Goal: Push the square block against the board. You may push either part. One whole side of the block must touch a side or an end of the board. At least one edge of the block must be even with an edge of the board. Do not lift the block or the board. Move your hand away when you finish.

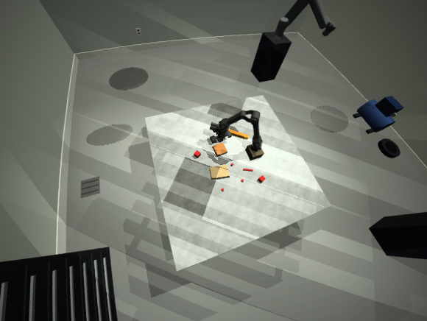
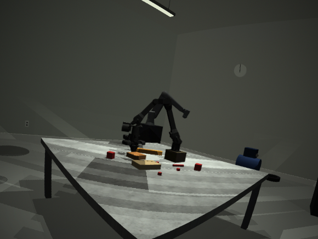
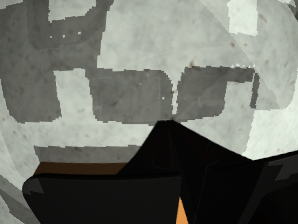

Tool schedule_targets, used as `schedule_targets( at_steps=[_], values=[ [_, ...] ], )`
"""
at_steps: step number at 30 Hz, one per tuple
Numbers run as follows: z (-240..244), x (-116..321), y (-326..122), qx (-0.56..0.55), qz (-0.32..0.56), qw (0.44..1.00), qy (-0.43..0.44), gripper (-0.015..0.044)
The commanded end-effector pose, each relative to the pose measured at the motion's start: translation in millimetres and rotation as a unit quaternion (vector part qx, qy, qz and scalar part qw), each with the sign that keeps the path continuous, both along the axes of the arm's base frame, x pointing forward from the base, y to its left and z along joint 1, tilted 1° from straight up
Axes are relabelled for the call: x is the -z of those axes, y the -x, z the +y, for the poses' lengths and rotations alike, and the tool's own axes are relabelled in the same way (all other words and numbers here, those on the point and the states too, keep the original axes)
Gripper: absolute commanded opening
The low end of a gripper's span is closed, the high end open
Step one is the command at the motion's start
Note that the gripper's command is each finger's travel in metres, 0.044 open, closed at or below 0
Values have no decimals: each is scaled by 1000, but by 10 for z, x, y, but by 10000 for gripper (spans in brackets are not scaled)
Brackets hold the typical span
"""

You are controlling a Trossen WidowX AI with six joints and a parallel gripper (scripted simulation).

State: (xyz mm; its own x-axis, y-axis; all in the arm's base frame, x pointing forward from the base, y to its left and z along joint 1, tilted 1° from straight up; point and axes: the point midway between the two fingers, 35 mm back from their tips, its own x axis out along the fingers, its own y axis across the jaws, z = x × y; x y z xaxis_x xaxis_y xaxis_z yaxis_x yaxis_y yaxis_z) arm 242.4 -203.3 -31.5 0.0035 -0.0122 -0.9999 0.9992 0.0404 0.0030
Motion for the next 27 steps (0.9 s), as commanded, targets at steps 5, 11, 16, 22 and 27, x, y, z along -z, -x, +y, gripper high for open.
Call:
schedule_targets(
  at_steps=[5, 11, 16, 22, 27],
  values=[
    [78, 12, -8, 3, -1, 1000, -1, 0],
    [147, 12, -13, 3, -1, 1000, -2, 0],
    [205, 12, -17, 3, -1, 1000, -2, 0],
    [275, 12, -21, 3, -1, 1000, -2, 0],
    [333, 13, -26, 3, -1, 1000, -3, 0]
  ],
)
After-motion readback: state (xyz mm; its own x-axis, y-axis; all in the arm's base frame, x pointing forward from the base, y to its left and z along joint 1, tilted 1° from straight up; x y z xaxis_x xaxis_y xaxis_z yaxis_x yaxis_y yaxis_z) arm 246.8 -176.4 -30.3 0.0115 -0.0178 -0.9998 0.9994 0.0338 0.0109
